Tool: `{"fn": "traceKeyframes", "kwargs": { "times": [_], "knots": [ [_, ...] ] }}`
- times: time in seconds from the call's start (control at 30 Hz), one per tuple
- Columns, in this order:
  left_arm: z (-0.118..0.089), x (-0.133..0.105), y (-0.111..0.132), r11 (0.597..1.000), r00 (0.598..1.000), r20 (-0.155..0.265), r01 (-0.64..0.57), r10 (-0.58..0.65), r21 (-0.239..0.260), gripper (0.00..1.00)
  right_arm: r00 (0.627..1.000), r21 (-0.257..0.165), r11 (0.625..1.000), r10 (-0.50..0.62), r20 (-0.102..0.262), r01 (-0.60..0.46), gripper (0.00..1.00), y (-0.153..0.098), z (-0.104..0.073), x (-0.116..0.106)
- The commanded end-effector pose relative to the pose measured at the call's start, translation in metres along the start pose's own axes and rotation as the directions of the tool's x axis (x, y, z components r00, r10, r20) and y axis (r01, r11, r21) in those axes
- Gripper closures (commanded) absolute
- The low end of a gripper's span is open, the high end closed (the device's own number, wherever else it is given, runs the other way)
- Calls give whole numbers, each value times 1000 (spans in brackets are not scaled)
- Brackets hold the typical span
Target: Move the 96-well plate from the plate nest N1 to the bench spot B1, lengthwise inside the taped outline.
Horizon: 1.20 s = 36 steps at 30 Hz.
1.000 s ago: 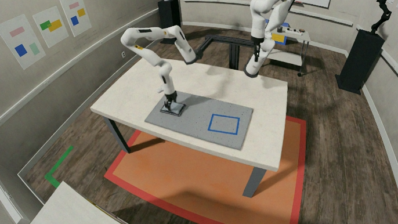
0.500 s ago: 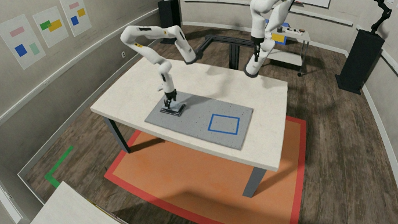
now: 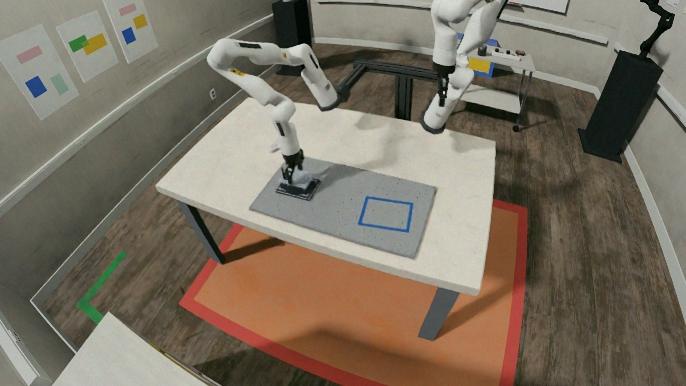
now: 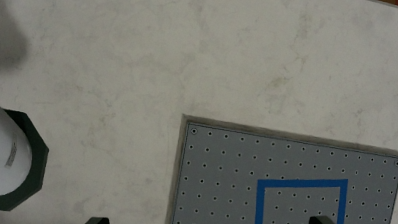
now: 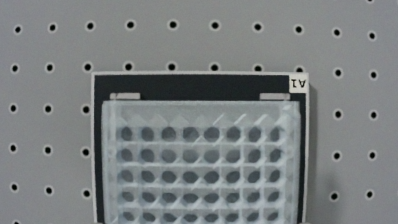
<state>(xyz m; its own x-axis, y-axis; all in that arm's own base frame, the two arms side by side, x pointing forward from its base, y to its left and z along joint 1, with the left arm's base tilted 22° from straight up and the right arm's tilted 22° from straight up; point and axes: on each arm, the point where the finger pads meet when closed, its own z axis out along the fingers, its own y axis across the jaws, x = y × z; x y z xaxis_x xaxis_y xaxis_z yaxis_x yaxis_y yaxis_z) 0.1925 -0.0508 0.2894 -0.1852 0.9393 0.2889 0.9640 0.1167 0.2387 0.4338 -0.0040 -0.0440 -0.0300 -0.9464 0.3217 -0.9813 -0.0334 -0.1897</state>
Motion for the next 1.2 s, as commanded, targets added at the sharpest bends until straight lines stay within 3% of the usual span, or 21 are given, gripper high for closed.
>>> {"fn": "traceKeyframes", "kwargs": {
  "times": [0.0, 0.7, 1.17],
  "knots": [
    [0, 0, 0, 1000, 1000, 0, 0, 0, -1, 2, 1000, 1, 1000, 0, 0, 0, 71, -1, -7, 0],
    [0, 0, 0, 1000, 1000, 0, 0, 0, -1, 2, 1000, 1, 1000, 0, 0, 0, 71, -1, -39, 0],
    [0, 0, 0, 1000, 1000, 0, 0, 0, -1, 2, 1000, 1, 1000, 0, 0, 0, 71, -1, -39, 0]
  ]
}}
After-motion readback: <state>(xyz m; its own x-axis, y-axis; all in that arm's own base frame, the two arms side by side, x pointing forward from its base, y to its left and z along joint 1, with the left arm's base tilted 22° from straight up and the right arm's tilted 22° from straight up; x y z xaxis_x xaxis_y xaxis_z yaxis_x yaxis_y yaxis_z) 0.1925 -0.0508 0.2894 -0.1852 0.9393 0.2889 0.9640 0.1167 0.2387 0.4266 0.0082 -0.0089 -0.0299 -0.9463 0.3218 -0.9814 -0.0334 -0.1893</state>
